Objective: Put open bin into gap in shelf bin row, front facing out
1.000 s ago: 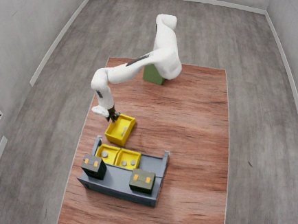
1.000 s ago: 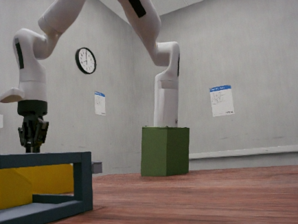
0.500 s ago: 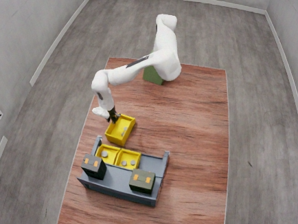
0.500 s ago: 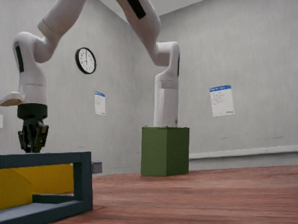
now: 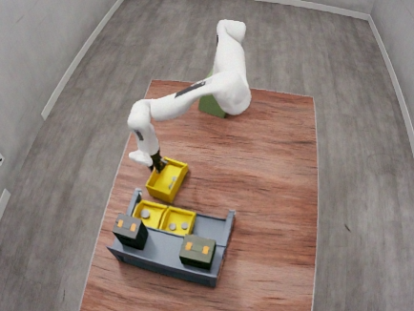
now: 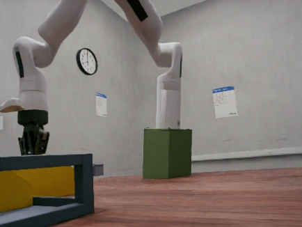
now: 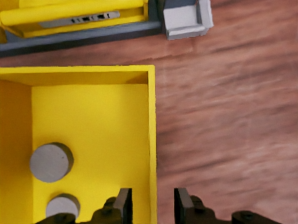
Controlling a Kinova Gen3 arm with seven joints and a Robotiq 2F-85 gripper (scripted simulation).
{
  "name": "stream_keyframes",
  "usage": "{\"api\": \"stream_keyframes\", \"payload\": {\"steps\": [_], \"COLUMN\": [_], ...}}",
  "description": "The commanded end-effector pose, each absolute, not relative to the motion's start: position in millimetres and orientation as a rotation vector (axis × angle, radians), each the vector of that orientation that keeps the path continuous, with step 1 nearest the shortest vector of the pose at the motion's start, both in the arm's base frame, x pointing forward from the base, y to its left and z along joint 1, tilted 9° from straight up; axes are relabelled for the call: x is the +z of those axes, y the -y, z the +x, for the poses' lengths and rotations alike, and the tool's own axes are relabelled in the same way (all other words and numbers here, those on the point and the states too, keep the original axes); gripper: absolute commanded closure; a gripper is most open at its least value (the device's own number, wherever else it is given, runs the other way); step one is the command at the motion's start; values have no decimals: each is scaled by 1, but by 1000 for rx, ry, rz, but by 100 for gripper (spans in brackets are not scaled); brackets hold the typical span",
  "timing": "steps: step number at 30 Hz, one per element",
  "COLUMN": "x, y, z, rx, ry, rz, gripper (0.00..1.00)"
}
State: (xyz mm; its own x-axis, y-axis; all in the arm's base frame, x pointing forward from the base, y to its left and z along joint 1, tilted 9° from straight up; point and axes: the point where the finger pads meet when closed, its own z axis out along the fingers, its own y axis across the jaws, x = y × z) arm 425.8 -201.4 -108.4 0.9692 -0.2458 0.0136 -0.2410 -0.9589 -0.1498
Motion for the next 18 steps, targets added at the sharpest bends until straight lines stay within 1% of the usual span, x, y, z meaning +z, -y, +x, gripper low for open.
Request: {"api": "stream_keyframes", "payload": {"steps": [1, 18], "x": [-110, -120], "y": [202, 200], "z": [427, 427], "rx": [-51, -51], "ry": [-369, -369], "rz": [-2971, -2971], "gripper": [65, 65]}}
